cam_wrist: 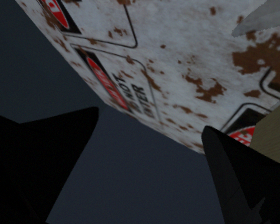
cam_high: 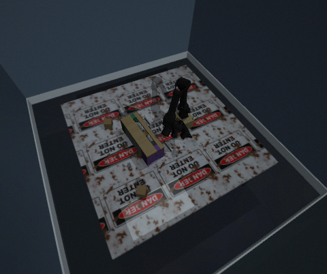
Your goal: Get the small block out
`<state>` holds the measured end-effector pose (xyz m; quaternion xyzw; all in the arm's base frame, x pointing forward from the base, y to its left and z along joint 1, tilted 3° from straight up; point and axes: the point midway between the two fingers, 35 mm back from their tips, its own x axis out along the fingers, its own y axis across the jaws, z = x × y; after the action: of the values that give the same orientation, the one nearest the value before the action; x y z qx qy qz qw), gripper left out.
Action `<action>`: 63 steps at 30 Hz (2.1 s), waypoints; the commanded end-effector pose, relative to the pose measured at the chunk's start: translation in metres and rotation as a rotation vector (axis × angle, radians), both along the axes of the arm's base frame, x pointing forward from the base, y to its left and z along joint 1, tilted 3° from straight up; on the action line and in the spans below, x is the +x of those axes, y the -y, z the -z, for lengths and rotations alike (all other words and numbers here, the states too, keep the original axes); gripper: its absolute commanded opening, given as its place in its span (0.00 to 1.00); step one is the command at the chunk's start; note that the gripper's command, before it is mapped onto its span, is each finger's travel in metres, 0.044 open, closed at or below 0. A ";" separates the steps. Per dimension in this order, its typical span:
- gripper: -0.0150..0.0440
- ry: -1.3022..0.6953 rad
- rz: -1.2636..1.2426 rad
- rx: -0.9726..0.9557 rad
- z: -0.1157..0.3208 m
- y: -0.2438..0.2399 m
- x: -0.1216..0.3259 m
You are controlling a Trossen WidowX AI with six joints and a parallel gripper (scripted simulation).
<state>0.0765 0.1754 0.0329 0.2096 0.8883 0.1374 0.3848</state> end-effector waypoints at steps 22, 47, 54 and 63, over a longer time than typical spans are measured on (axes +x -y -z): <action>0.93 1.022 -1.370 0.133 -0.064 -0.005 0.146; 0.93 0.770 -1.830 -0.085 -0.088 0.095 0.212; 0.93 0.770 -1.830 -0.085 -0.078 0.094 0.214; 0.93 0.770 -1.831 -0.085 -0.064 0.094 0.217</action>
<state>0.2942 0.0828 0.1049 -0.6286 0.5244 0.4072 0.4051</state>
